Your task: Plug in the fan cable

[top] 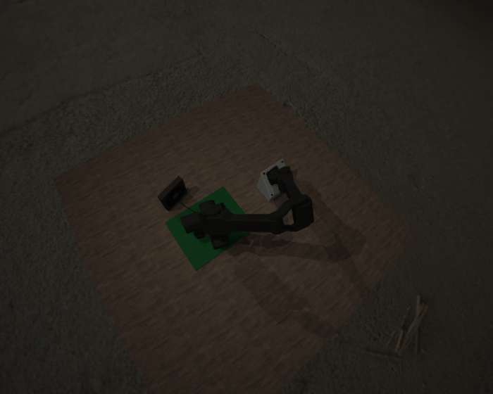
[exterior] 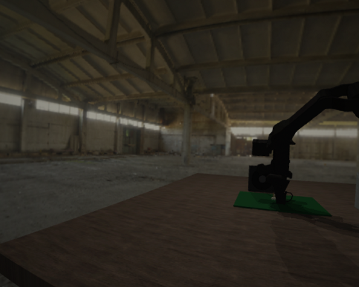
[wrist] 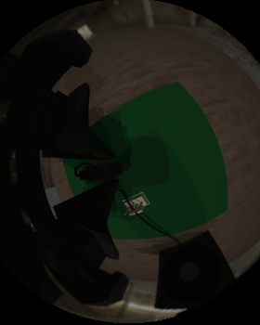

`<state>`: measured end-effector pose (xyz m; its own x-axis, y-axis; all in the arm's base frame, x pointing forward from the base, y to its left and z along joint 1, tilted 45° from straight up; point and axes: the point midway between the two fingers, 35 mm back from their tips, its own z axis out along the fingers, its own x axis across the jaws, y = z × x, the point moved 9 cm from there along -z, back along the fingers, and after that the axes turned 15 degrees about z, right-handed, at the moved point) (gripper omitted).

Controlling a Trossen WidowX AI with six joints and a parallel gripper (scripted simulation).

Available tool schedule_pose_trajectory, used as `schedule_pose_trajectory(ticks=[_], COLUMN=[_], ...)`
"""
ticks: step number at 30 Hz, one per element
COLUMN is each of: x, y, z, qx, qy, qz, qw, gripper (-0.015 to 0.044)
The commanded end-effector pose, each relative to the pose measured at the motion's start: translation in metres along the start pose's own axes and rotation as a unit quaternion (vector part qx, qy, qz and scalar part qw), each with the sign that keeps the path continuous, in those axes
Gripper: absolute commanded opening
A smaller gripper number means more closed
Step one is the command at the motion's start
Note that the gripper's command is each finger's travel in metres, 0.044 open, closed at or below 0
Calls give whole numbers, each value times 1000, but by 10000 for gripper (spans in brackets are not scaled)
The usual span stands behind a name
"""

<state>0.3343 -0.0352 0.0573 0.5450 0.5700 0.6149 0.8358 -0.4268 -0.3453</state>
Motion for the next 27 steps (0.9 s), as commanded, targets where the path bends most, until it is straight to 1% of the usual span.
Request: schedule_pose_trajectory(ticks=[1, 10, 12, 14, 16, 22, 27], x=[0, 0, 0, 0, 0, -1, -4], y=[0, 0, 1, 1, 1, 2, 5], z=[0, 0, -11, -39, -50, -49, -49], qx=[0, 0, 0, 1, 2, 2, 2], qy=[0, 0, 0, 0, 0, 0, 0], qz=[0, 0, 0, 2, 3, 14, 98], qw=[1000, 1000, 1000, 1000, 1000, 1000, 995], gripper=[110, 50, 0, 0, 0, 0, 0])
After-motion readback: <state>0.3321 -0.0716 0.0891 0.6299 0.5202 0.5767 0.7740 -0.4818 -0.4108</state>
